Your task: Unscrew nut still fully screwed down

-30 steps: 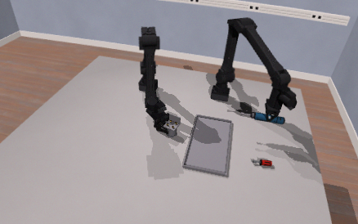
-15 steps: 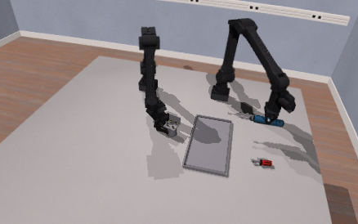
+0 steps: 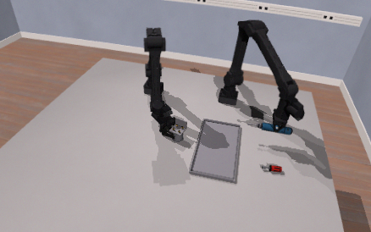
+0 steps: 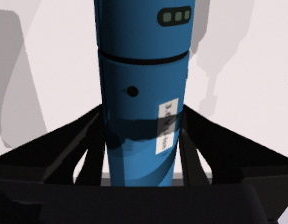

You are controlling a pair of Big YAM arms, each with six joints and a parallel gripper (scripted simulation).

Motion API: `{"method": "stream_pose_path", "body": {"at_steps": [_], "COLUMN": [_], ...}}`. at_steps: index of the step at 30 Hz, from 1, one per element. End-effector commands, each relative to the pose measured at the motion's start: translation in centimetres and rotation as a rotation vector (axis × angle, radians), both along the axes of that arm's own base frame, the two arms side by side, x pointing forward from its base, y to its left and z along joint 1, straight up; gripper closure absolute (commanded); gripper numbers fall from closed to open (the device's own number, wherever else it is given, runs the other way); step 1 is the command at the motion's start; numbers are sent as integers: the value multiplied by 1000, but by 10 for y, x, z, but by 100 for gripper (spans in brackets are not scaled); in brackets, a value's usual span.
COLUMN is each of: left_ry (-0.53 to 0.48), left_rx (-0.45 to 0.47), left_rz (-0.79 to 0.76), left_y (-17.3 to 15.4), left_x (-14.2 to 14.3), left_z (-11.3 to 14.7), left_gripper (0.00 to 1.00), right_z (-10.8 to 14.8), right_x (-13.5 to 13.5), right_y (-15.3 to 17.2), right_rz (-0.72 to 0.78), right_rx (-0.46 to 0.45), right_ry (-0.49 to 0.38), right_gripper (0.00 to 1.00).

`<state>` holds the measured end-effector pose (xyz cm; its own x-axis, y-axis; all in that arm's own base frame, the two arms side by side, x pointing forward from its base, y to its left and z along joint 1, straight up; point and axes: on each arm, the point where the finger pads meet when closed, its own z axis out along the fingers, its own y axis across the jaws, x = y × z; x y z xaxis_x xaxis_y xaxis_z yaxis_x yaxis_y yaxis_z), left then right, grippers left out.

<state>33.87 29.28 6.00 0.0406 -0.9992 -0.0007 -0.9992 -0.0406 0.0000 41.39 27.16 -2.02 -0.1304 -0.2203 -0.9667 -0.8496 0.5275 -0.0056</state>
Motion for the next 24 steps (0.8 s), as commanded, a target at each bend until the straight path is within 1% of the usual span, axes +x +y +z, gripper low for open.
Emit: {"method": "stream_pose_path", "body": {"at_steps": [1, 2, 4, 7, 8, 10, 11, 13, 14, 16, 17, 19, 20, 24], "left_ry": [-48, -21, -41, -41, -46, -18, -26, -28, -40, -61, -49, -16, -40, -55], "left_rx": [37, 14, 34, 34, 35, 11, 18, 20, 30, 49, 38, 10, 33, 43], "left_rz": [-4, -3, -1, -1, -4, -3, -3, -3, -3, -4, -4, -3, -1, -4], "left_y": [8, 2, 11, 11, 4, 2, 6, 4, 4, 13, 12, 2, 11, 8], "left_x": [14, 8, 13, 13, 10, 7, 11, 9, 9, 20, 19, 7, 14, 14], "left_z": [11, -5, 10, 10, 8, -13, -11, -14, -8, -4, -13, -32, -15, -12], "left_gripper": [58, 58, 58, 58, 58, 58, 58, 58, 58, 58, 58, 58, 58, 58], "right_z": [4, 4, 4, 4, 4, 4, 4, 4, 4, 4, 4, 4, 4, 4], "right_x": [4, 4, 4, 4, 4, 4, 4, 4, 4, 4, 4, 4, 4, 4], "right_y": [2, 2, 2, 2, 2, 2, 2, 2, 2, 2, 2, 2, 2, 2], "right_rz": [-1, -1, -1, -1, -1, -1, -1, -1, -1, -1, -1, -1, -1, -1], "right_rx": [7, 7, 7, 7, 7, 7, 7, 7, 7, 7, 7, 7, 7, 7], "right_ry": [-10, -10, -10, -10, -10, -10, -10, -10, -10, -10, -10, -10, -10, -10], "right_gripper": [41, 41, 41, 41, 41, 41, 41, 41, 41, 41, 41, 41, 41, 41]}}
